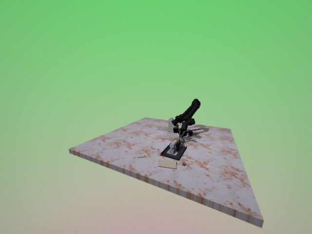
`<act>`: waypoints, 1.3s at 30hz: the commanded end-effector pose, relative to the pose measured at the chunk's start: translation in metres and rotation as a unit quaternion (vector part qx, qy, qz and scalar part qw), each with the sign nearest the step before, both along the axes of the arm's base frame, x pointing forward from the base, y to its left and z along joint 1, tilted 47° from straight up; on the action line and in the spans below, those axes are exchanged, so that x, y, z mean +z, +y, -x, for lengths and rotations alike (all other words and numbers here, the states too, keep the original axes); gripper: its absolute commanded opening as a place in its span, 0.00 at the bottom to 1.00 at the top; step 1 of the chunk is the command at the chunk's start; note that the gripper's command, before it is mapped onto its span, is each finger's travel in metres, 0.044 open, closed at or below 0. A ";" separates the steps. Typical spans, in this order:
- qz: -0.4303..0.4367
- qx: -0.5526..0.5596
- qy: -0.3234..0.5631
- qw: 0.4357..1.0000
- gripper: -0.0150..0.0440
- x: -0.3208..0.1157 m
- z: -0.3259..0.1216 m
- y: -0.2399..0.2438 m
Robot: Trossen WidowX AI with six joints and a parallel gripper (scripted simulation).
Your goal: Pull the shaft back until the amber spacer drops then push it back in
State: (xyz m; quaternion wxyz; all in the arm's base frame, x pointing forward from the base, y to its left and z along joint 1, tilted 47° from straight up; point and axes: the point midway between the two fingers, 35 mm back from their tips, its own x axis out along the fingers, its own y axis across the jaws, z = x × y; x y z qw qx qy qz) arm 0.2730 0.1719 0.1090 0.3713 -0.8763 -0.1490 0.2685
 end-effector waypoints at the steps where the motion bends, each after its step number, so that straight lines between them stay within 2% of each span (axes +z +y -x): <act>1: -0.002 -0.001 0.001 1.000 0.25 0.000 0.001 0.000; 39: 0.000 0.000 0.000 1.000 0.25 0.000 0.003 0.000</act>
